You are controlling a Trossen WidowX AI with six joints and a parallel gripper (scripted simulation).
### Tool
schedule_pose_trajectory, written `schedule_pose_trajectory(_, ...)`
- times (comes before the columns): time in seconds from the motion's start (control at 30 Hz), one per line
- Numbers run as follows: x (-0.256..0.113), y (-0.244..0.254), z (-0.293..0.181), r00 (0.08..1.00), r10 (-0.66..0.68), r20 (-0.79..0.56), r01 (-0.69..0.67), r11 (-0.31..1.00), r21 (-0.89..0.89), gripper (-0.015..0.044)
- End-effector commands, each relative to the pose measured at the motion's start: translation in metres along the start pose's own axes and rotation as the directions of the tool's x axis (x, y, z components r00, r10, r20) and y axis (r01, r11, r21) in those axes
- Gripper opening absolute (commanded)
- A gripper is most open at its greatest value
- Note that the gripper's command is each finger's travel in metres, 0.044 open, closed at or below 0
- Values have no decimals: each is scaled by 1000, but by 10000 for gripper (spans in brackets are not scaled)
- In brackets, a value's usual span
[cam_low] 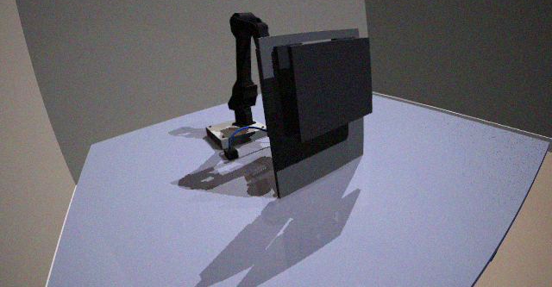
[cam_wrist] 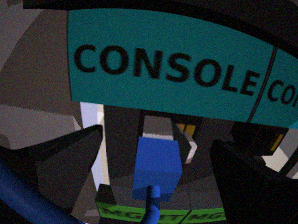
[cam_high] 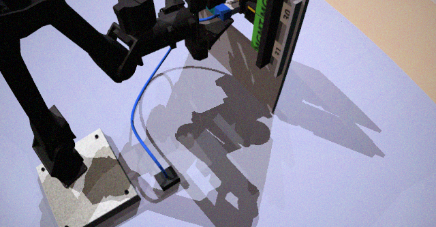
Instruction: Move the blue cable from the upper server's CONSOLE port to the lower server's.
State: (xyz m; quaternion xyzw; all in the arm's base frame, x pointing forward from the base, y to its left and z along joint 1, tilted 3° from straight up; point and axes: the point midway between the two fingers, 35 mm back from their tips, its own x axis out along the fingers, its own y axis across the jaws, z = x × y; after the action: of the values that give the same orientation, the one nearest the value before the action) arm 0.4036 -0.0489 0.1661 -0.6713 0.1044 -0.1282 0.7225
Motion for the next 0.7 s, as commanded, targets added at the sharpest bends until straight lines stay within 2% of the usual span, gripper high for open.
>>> schedule_pose_trajectory(0.0, -2, 0, 0, 1000, 0, 0, 0, 1000, 0, 440)
schedule_pose_trajectory(0.67, -15, -11, 0, 1000, 1, 0, -1, 1000, 0, 440)
